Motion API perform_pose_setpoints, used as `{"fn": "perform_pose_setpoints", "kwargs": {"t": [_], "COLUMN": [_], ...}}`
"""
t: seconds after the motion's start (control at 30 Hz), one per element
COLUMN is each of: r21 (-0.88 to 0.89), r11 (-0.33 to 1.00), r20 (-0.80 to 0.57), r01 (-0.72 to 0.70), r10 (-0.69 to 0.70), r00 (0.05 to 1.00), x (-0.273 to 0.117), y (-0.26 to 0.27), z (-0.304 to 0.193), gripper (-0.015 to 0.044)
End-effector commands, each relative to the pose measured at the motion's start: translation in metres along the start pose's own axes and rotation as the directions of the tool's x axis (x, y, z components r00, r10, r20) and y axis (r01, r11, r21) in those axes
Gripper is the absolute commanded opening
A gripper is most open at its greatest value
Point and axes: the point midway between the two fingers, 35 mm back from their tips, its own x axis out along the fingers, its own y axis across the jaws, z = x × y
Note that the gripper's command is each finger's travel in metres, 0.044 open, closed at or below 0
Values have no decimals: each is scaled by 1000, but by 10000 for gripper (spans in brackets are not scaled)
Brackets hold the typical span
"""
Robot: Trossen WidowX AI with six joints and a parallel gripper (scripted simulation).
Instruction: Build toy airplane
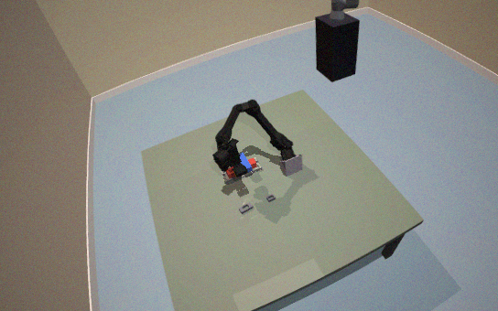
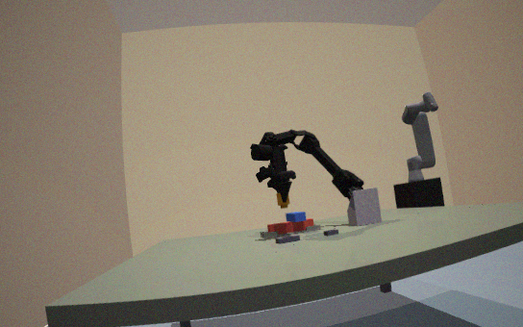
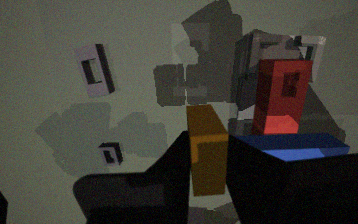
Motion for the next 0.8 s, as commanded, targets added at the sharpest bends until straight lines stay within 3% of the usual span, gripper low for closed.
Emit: {"fn": "perform_pose_setpoints", "kwargs": {"t": [0.0,0.77], "r21": [7,17], "r11": [1000,998], "r20": [8,-1], "r01": [8,55], "r10": [-8,-55], "r00": [1000,998], "x": [1,13], "y": [-14,-84], "z": [5,14], "gripper": [0,0]}}
